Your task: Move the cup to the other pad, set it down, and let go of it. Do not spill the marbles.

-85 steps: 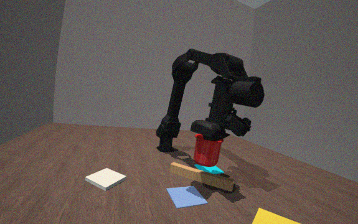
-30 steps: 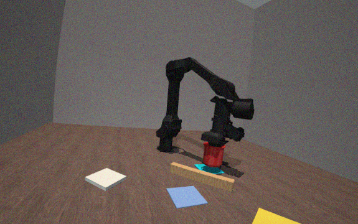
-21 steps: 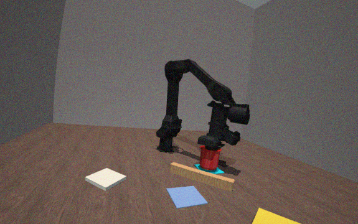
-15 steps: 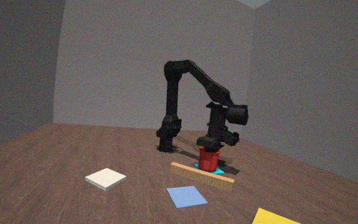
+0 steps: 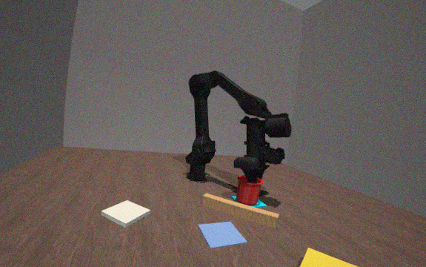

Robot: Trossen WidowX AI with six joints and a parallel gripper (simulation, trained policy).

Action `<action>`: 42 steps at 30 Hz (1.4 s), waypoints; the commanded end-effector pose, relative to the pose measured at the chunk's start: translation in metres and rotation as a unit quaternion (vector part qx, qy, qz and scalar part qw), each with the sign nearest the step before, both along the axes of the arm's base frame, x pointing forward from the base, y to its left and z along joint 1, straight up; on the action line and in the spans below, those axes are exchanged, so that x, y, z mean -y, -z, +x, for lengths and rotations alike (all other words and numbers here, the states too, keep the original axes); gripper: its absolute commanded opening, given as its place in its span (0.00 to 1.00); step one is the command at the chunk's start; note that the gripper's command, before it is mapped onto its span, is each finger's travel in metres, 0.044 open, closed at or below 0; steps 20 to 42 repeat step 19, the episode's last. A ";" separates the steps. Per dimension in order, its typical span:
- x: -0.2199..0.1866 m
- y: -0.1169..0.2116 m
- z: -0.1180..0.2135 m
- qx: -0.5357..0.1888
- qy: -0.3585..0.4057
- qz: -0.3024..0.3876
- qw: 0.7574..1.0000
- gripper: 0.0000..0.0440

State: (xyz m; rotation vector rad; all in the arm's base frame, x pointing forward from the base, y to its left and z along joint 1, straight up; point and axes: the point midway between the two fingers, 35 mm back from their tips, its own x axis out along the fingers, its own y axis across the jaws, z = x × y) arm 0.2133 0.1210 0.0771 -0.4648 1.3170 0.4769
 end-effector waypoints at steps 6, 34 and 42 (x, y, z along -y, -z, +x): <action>0.001 -0.007 -0.004 0.018 -0.002 0.022 1.000 0.41; 0.002 -0.027 -0.007 0.052 0.008 0.058 0.997 0.59; 0.002 -0.027 -0.007 0.052 0.008 0.058 0.997 0.59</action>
